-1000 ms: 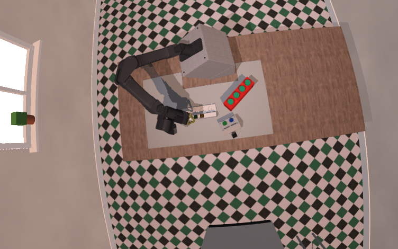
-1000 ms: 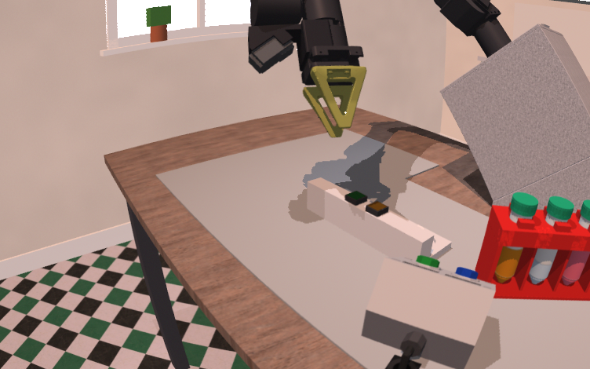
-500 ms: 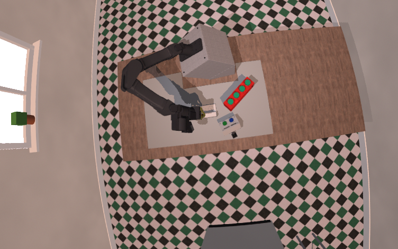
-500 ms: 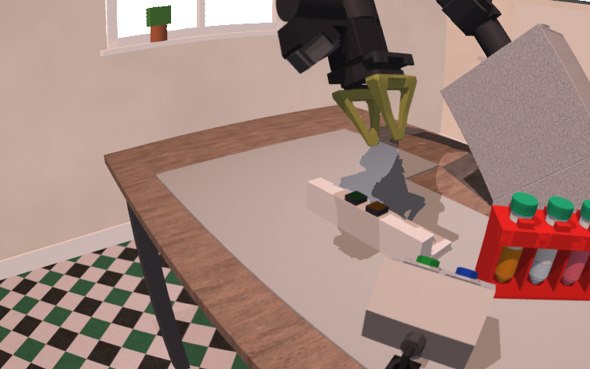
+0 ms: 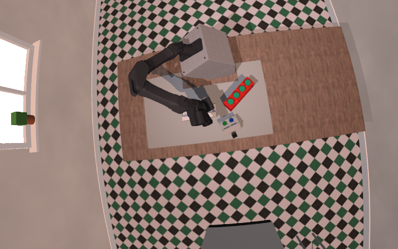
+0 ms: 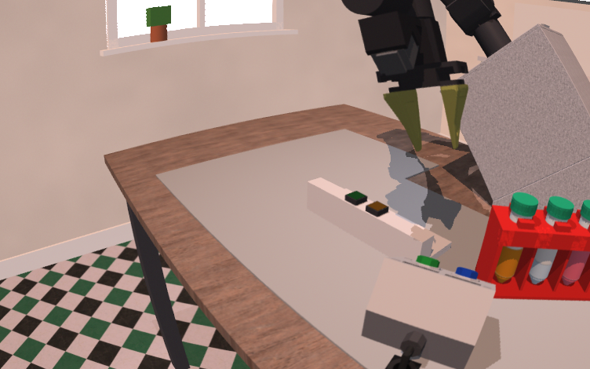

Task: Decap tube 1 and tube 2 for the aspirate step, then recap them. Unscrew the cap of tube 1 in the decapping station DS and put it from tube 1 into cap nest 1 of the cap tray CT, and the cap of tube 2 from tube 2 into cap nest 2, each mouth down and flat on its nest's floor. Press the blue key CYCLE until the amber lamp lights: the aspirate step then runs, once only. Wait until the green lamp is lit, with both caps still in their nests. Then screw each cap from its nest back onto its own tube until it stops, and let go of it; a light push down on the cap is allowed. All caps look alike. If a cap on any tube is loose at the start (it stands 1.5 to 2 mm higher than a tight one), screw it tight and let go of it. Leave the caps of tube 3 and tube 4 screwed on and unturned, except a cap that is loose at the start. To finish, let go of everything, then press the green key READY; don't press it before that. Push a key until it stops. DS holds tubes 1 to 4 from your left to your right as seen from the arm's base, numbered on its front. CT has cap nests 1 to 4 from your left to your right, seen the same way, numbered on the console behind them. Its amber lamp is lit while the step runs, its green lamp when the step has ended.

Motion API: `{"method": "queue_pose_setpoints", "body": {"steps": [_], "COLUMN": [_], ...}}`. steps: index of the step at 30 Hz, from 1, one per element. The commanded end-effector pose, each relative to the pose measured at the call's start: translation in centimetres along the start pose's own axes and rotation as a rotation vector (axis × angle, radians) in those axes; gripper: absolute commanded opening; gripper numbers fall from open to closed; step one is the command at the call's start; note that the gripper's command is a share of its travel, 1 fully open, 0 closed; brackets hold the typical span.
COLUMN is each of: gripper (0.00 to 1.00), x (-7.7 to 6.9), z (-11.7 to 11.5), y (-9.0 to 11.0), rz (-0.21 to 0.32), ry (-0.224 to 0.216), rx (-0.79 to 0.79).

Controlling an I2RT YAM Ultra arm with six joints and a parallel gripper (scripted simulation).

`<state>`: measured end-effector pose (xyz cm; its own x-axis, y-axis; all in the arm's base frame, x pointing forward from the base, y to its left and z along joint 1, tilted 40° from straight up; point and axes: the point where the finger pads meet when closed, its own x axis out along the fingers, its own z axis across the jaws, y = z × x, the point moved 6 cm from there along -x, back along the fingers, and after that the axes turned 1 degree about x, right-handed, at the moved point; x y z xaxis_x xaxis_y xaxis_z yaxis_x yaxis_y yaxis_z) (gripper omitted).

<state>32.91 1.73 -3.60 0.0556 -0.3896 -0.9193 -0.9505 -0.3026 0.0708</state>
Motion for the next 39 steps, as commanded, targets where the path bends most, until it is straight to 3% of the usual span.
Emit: {"method": "queue_pose_setpoints", "body": {"steps": [1,10,14,16,33,39], "gripper": [0.49,0.49,0.49,0.49,0.49,0.49], "x": [-0.3,0.4,0.5,0.7,0.8,0.8], "z": [1.3,5.2,5.7,7.2,7.8,7.9], "y": [0.0,1.4,1.5,2.4,2.5,2.4], "rz": [0.014,0.084,0.099,0.107,0.164,0.164], "ry": [0.041,0.134,0.155,0.166,0.251,0.251], "rx": [-0.127,-0.403,-0.465,-0.495,-0.721,-0.721]}}
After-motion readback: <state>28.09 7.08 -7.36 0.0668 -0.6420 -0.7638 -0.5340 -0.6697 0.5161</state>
